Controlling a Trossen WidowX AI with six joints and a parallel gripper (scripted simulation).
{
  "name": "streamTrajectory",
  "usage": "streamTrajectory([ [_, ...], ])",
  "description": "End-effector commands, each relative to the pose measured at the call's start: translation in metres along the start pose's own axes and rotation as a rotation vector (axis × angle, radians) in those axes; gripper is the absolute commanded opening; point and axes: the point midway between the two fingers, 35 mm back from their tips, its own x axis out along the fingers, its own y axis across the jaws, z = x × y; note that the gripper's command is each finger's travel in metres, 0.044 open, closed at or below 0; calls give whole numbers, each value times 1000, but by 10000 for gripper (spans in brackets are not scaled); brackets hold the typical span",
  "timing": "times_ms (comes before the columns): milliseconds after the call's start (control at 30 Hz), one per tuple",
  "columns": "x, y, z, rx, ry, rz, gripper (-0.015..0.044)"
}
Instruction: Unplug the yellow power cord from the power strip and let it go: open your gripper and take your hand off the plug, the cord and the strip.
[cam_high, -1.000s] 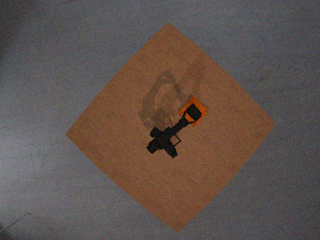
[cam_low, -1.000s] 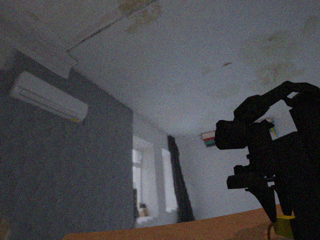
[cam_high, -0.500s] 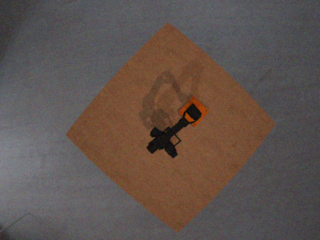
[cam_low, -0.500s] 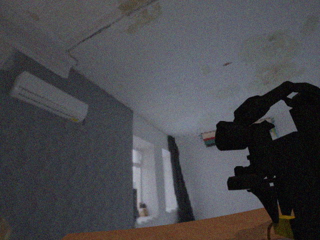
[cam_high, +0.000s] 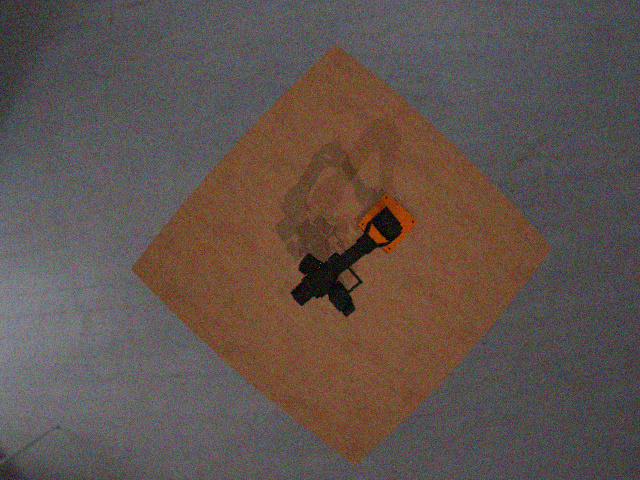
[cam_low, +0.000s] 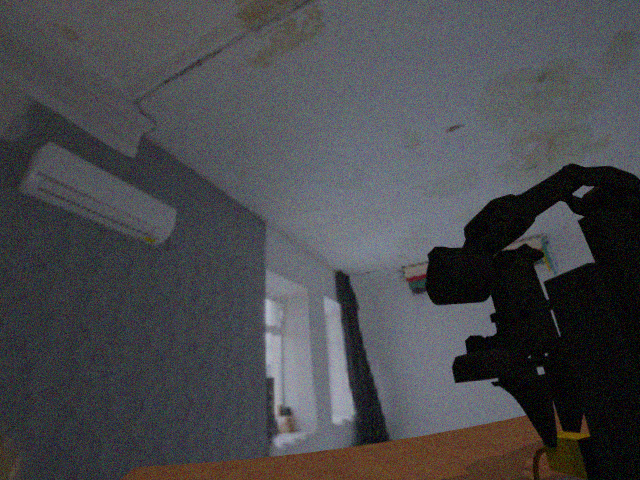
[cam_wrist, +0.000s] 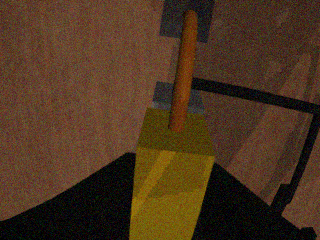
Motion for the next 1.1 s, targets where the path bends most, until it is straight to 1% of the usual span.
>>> streamTrajectory([
  [0, -2, 0, 22, 18, -42, 1, 0],
  [633, -4, -3, 52, 20, -46, 0, 0],
  [800, -2, -3, 38, 21, -46, -1, 131],
  [1067, -2, -3, 38, 21, -46, -1, 341],
])
